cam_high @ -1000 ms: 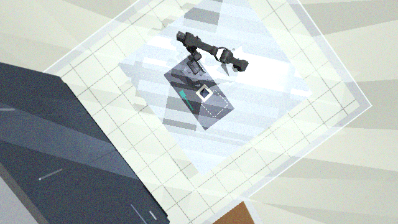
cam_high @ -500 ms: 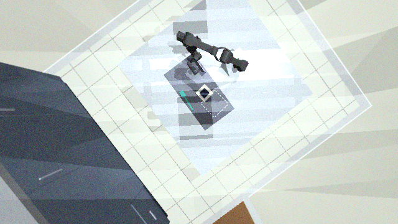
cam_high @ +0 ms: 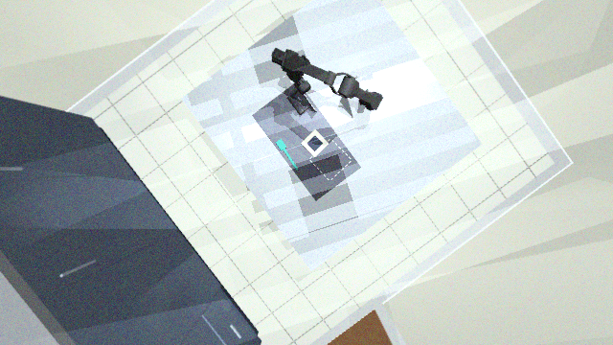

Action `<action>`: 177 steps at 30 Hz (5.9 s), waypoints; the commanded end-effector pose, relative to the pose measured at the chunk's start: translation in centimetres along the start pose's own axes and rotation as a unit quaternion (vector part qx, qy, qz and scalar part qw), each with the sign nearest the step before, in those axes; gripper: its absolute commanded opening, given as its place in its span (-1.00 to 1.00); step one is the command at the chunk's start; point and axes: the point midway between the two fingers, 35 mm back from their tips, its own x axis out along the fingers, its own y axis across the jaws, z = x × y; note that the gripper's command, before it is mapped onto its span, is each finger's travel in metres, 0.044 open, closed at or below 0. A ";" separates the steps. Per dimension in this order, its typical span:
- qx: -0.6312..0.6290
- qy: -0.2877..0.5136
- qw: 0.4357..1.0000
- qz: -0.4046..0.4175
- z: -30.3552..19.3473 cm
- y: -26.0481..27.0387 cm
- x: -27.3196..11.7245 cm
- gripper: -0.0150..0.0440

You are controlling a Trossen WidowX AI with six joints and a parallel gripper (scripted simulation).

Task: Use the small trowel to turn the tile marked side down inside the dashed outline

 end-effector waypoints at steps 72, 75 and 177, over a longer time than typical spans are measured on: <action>-0.008 -0.003 1.000 -0.002 6.4 -0.2 -1.7 -0.15; -0.056 -0.003 0.998 -0.001 6.0 -0.5 -1.8 -0.15; -0.968 0.000 -0.250 0.000 -4.4 -11.9 -1.4 -0.15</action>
